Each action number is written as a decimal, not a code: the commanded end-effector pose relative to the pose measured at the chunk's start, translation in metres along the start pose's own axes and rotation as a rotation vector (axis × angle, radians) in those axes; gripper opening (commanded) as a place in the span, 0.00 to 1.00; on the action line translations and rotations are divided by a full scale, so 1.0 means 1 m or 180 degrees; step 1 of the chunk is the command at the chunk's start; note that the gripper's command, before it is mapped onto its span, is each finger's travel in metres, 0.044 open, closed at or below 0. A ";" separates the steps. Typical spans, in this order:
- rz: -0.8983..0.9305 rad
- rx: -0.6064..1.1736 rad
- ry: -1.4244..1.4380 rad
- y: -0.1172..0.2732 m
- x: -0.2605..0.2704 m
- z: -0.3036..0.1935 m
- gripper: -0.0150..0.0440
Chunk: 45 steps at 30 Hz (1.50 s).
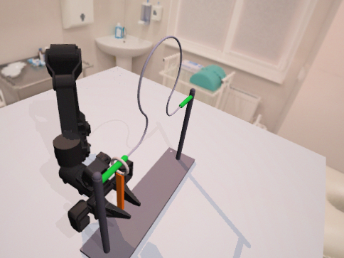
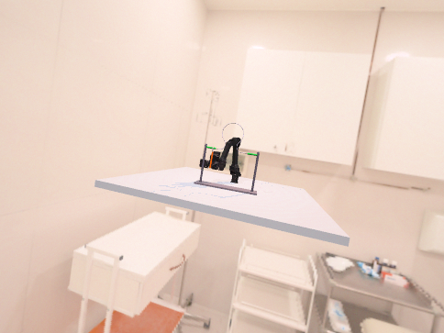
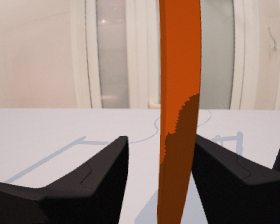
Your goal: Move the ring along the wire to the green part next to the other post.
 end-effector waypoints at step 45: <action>-0.0013 -0.0001 -0.0013 0.000 -0.004 0.009 0.00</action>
Point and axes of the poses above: the point midway between the two fingers, 35 mm back from their tips, its own y axis back along the fingers, its own x axis across the jaws, z = x × y, the point moved 6 cm from there along y, back along the fingers, and after that the axes turned 5 degrees about y, right-handed, at the moved point
